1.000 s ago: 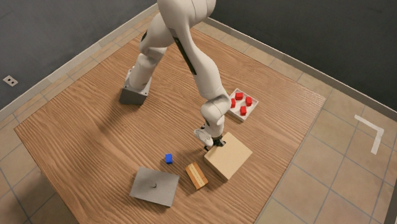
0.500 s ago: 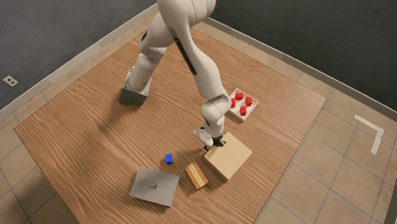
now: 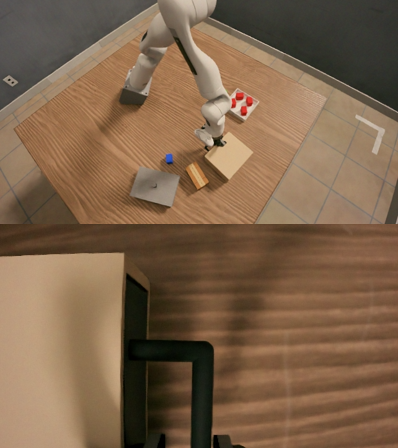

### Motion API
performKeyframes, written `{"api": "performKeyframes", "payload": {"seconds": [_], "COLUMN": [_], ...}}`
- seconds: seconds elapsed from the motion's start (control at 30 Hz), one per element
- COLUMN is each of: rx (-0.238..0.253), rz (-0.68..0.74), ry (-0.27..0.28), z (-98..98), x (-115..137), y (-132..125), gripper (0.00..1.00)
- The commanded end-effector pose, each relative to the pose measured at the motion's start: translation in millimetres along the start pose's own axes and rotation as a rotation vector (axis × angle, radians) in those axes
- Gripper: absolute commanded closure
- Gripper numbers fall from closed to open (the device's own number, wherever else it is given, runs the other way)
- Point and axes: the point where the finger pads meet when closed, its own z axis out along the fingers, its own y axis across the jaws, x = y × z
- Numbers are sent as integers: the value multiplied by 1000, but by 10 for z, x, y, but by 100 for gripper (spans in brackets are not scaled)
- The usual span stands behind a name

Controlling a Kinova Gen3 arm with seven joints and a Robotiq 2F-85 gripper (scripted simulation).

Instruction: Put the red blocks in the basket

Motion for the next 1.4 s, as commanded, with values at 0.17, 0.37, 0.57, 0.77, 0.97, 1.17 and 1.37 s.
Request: {"api": "performKeyframes", "payload": {"seconds": [0.17, 0.37, 0.57, 0.77, 0.97, 1.17, 1.37], "rx": [-2, -2, -2, -2, -2, -2, -2], "rz": [10, 10, 10, 10, 10, 10, 10], "ry": [-2, -2, -2, -2, -2, -2, -2], "z": [6, 6, 6, 6, -1, -40, -129], "x": [-1, -1, -1, -1, -1, -1, -2], "y": [-12, -12, -12, -12, -13, -10, -13], "gripper": [70, 70, 70, 70, 70, 70, 70]}}
